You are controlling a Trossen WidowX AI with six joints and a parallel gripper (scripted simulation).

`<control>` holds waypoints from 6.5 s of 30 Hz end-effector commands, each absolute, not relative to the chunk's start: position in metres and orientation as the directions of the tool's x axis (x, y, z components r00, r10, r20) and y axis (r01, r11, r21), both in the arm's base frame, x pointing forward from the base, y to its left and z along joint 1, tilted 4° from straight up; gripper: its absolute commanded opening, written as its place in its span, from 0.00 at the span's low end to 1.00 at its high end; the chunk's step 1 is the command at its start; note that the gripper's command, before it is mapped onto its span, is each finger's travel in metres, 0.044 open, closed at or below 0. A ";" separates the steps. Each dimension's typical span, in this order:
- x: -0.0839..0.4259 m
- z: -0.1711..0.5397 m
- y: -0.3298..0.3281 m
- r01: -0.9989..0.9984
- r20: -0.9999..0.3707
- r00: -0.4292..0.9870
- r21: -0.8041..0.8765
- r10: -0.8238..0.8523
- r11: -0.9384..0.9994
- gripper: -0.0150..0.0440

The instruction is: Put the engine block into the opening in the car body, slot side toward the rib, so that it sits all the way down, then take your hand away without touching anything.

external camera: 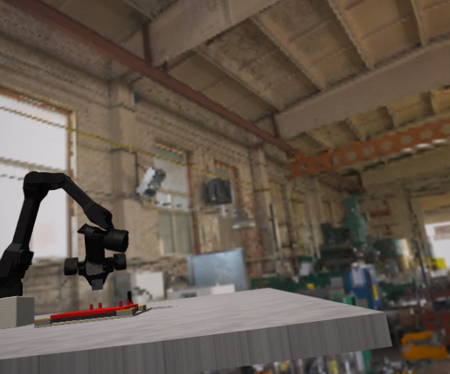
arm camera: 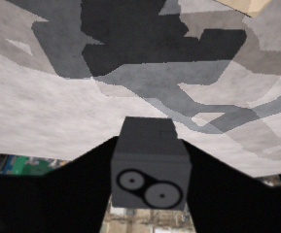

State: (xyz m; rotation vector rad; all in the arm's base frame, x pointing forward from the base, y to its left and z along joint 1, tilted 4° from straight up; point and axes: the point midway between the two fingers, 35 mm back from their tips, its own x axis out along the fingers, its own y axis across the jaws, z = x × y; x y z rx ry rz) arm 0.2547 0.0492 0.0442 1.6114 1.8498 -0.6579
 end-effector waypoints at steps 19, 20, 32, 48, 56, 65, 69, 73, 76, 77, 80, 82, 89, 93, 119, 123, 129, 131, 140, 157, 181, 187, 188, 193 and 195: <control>0.252 -0.001 0.053 0.990 -0.706 -0.094 0.011 0.702 0.144 0.25; 0.252 -0.002 0.053 0.990 -0.706 -0.094 0.011 0.702 0.144 0.25; 0.252 -0.027 0.055 0.990 -0.705 -0.094 0.011 0.703 0.144 0.25; 0.255 -0.035 0.055 0.990 -0.702 -0.089 0.017 0.706 0.142 0.52; 0.255 -0.035 0.055 0.990 -0.702 -0.089 0.017 0.706 0.142 0.88; 0.255 -0.033 0.054 0.990 -0.703 -0.091 0.015 0.705 0.142 1.00; 0.257 -0.022 0.042 0.990 -0.706 -0.094 0.012 0.702 0.144 1.00; 0.259 -0.012 0.030 0.990 -0.707 -0.093 0.012 0.701 0.144 1.00; 0.260 -0.005 0.022 0.990 -0.708 -0.093 0.012 0.700 0.144 1.00; 0.260 -0.004 0.022 0.990 -0.708 -0.093 0.012 0.700 0.144 1.00; 0.260 -0.004 0.022 0.990 -0.708 -0.093 0.012 0.700 0.144 1.00; 0.257 -0.007 0.024 0.990 -0.703 -0.097 0.002 0.705 0.138 1.00; 0.257 -0.007 0.024 0.990 -0.703 -0.097 0.002 0.705 0.138 1.00; 0.257 -0.007 0.024 0.990 -0.703 -0.097 0.002 0.705 0.138 1.00; 0.252 -0.006 0.031 0.731 -0.797 -0.145 0.314 0.587 0.606 1.00; 0.251 -0.006 0.032 0.630 -0.815 -0.151 0.357 0.559 0.690 1.00; 0.251 -0.005 0.034 0.458 -0.842 -0.156 0.402 0.517 0.793 1.00; 0.250 -0.005 0.035 0.395 -0.850 -0.157 0.412 0.503 0.821 1.00; 0.250 -0.003 0.037 0.097 -0.886 -0.156 0.427 0.437 0.899 1.00; 0.250 0.001 0.040 -0.467 -0.940 -0.133 0.338 0.313 0.817 1.00; 0.252 0.011 0.045 -0.963 -0.988 -0.055 0.091 0.144 0.255 1.00; 0.253 0.014 0.046 -0.997 -0.994 -0.028 0.035 0.105 0.067 1.00; 0.253 0.015 0.046 -0.999 -0.995 -0.023 0.027 0.099 0.035 1.00; 0.254 0.018 0.047 -0.993 -0.998 0.000 -0.008 0.069 -0.119 1.00; 0.255 0.018 0.048 -0.990 -0.998 0.003 -0.012 0.065 -0.139 1.00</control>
